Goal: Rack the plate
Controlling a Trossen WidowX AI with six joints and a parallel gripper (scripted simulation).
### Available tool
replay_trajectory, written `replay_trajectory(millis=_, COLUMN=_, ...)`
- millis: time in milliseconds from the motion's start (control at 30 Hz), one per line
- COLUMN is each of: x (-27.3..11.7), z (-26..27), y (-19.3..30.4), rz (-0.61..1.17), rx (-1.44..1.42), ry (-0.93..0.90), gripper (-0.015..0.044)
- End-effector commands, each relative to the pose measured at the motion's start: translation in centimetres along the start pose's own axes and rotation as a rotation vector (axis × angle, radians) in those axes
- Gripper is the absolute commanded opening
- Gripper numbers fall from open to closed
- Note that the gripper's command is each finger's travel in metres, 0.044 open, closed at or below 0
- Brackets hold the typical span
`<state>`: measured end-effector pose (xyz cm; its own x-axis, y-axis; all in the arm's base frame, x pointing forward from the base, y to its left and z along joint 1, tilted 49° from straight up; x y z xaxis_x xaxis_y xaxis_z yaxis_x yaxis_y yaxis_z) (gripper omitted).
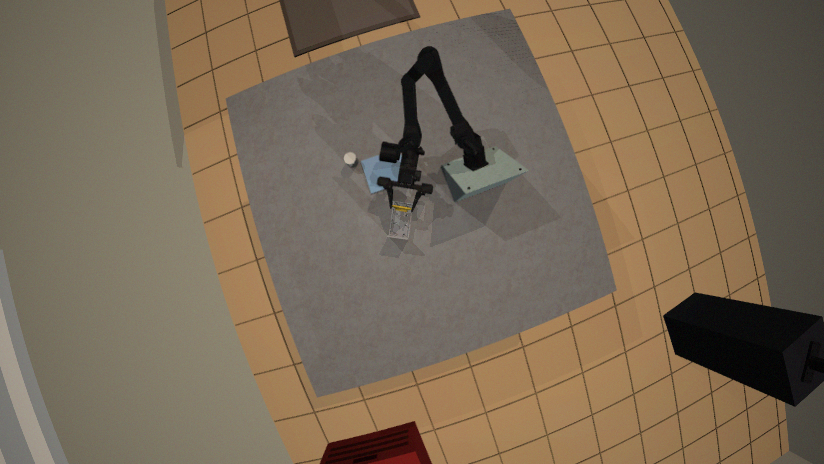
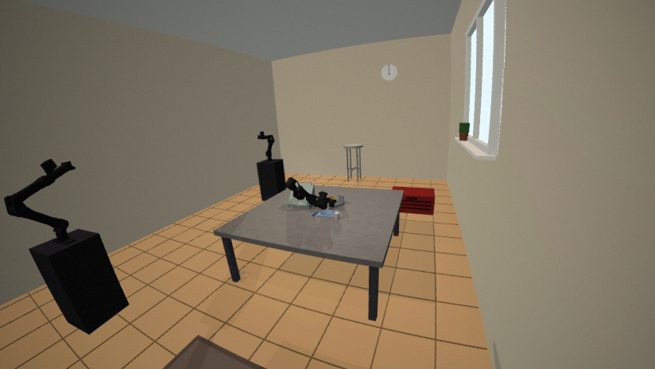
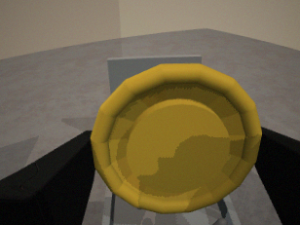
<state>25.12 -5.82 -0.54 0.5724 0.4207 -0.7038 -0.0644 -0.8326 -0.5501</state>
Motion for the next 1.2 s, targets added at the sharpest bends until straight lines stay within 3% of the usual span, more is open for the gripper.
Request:
replay_trajectory(millis=0, x=0.6, z=0.1, y=-0.1, rz=0.0, rx=0.001, ry=-0.003, gripper=0.0)
replay_trajectory(millis=200, x=0.8, z=0.3, y=1.9, rz=-0.001, rx=0.001, ry=-0.003, gripper=0.0)
replay_trajectory(millis=667, x=0.7, z=0.4, y=1.5, rz=0.01, rx=0.009, ry=-0.007, gripper=0.0)
replay_trajectory(millis=1167, x=0.7, z=0.4, y=1.6, rz=0.009, rx=0.007, ry=-0.007, gripper=0.0394)
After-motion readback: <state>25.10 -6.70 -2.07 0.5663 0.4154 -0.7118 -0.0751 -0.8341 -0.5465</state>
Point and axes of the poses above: the point midway between the two fingers, 35 mm back from their tips, its own x axis out along the fingers, its own z axis across the jaws, y = z × x, the point moved 4 cm from there along -x, back along the fingers, and after that the axes turned 7 degrees about -x, right-handed, at the moved point
